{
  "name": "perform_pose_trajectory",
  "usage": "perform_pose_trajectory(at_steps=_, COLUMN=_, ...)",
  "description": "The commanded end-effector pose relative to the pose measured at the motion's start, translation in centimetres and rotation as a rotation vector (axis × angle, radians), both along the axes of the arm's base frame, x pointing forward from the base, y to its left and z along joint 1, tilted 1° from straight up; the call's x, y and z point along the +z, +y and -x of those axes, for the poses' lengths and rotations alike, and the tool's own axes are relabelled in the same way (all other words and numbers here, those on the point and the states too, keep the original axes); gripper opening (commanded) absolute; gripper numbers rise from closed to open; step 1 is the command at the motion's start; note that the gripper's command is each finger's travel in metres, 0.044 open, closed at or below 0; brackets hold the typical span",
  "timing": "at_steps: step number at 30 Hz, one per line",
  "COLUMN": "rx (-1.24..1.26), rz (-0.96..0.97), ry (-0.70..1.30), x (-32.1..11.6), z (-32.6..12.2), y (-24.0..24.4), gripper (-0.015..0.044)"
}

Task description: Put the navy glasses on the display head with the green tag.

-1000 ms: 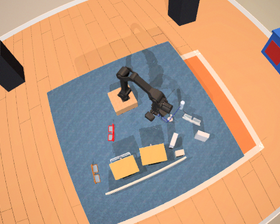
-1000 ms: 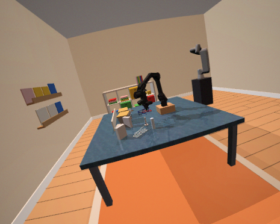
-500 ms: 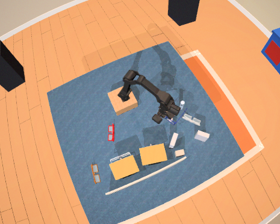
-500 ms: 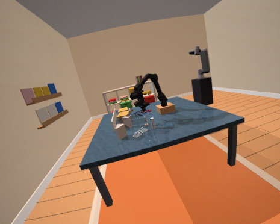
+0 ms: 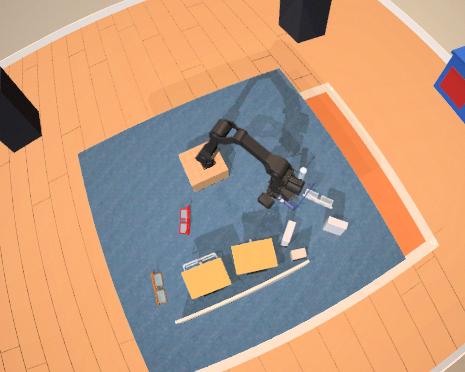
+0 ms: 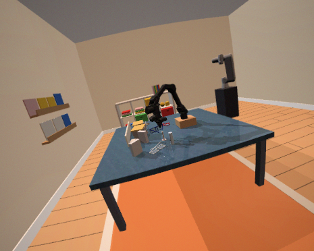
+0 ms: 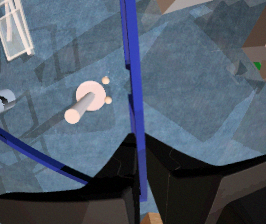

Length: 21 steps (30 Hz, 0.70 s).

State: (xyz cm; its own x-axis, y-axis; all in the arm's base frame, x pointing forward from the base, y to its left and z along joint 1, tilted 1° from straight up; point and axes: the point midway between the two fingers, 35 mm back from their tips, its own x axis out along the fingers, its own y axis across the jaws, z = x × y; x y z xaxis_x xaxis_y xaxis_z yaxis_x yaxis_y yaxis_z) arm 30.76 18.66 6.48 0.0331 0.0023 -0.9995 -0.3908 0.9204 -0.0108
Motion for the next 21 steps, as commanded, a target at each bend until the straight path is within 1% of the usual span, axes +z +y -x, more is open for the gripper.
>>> perform_pose_trajectory(at_steps=1, rx=-0.006, rz=0.006, ry=0.013, x=-2.5, z=0.2, y=-0.1, gripper=0.0)
perform_pose_trajectory(at_steps=5, rx=-0.006, rz=0.006, ry=0.013, x=-4.4, z=0.2, y=-0.2, gripper=0.0)
perform_pose_trajectory(at_steps=21, rx=-0.006, rz=0.006, ry=0.012, x=-4.4, z=-0.7, y=-0.4, gripper=0.0)
